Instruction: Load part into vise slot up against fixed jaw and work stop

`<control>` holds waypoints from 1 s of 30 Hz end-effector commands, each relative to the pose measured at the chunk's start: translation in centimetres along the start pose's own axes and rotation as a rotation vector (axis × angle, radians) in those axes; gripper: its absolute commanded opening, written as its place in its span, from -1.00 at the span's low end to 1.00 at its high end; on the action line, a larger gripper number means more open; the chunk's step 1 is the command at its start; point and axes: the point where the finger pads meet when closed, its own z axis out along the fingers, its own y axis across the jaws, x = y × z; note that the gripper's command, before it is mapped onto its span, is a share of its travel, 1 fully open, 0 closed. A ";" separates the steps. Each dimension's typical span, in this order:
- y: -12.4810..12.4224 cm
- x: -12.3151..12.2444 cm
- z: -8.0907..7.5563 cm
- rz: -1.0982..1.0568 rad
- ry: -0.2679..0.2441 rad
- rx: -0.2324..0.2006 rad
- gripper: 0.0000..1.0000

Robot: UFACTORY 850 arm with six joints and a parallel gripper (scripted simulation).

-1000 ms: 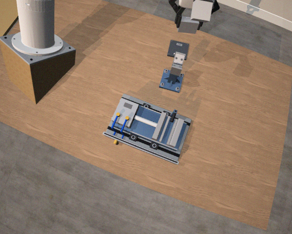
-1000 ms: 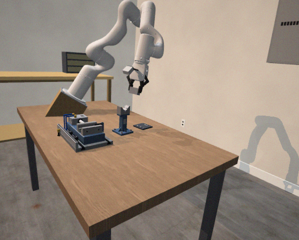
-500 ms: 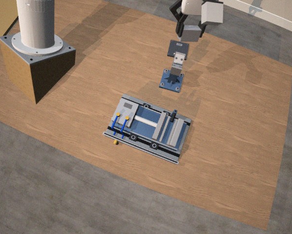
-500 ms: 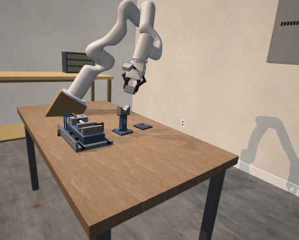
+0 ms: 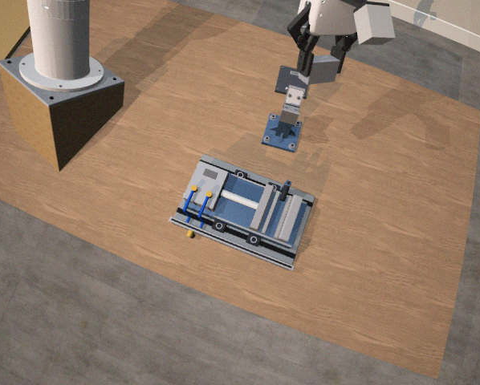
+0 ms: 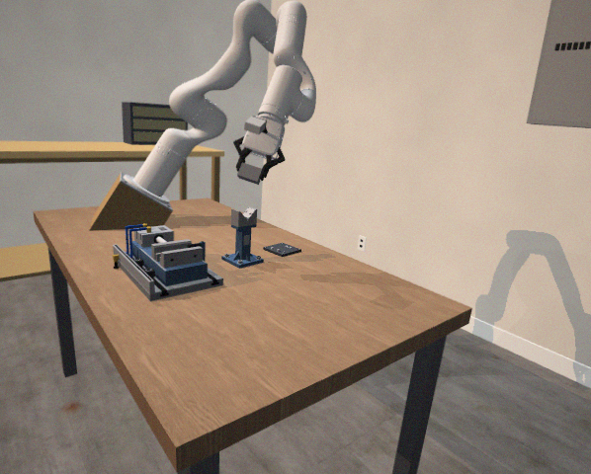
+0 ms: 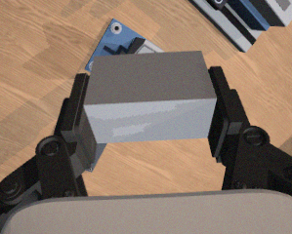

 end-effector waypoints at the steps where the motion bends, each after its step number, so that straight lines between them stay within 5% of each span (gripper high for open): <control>1: 0.1 1.1 0.1 -0.051 0.039 -0.004 -1.00; 30: -1.5 8.9 0.3 -0.612 0.308 0.031 -1.00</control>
